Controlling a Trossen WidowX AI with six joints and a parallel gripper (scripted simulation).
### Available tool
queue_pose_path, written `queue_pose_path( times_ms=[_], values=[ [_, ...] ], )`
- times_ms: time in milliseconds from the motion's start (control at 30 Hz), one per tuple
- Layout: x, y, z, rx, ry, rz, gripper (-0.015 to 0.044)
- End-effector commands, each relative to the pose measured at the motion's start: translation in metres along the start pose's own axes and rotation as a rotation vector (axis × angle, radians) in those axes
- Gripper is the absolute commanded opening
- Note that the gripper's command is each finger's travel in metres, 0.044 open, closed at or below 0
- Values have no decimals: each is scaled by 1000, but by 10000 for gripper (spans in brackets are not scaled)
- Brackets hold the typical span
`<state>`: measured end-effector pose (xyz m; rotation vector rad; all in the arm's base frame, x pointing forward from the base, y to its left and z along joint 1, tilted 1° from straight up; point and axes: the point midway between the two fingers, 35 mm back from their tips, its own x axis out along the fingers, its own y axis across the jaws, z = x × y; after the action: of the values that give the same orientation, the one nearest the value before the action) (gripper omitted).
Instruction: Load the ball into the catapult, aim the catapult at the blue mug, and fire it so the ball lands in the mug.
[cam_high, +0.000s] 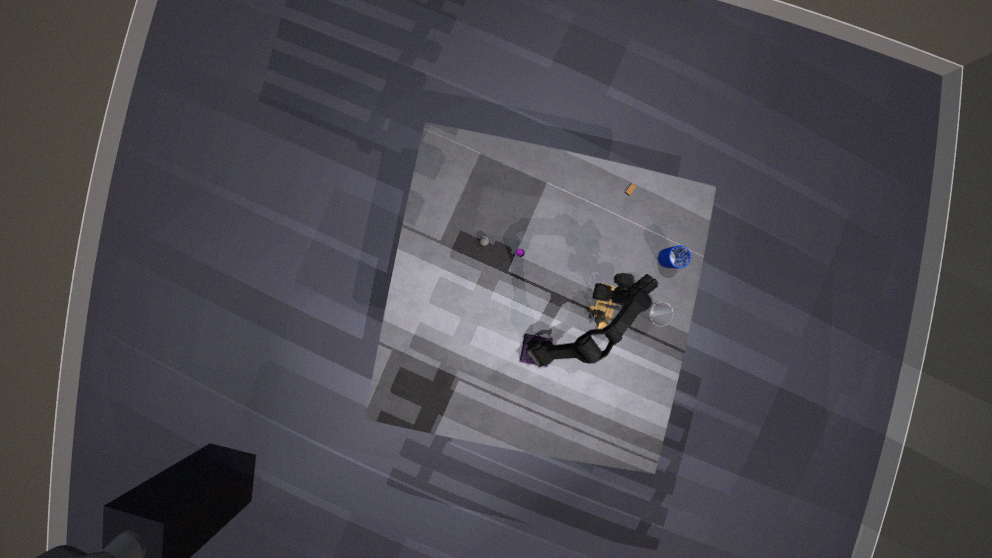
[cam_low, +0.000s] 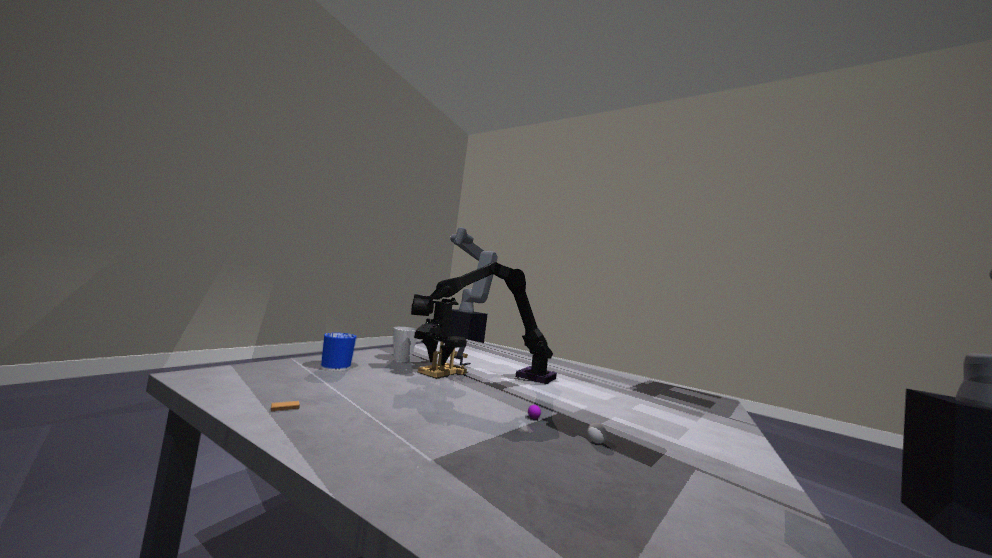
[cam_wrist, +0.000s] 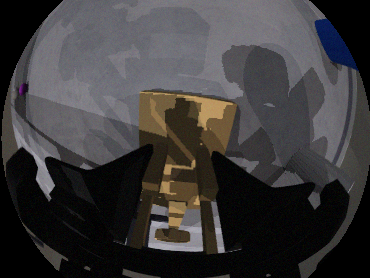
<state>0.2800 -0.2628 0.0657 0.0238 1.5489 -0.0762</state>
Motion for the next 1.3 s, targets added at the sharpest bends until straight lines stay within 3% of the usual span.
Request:
queue_pose_path(
  times_ms=[0,167,233,400,467,567,900,1067,1267],
  values=[
    [-1,0,0,0,-2,-1,263],
    [-3,0,1,0,-2,-1,394],
    [-21,-2,2,0,-2,-1,440],
    [-91,0,0,0,-2,1,440],
    [-100,1,-1,0,-2,1,440],
    [-84,-2,2,-2,-7,-4,440],
    [-94,1,-2,3,-12,-8,440],
    [-51,1,-1,3,-12,-8,440],
    [-48,1,-1,3,-12,-8,440]
  ],
)
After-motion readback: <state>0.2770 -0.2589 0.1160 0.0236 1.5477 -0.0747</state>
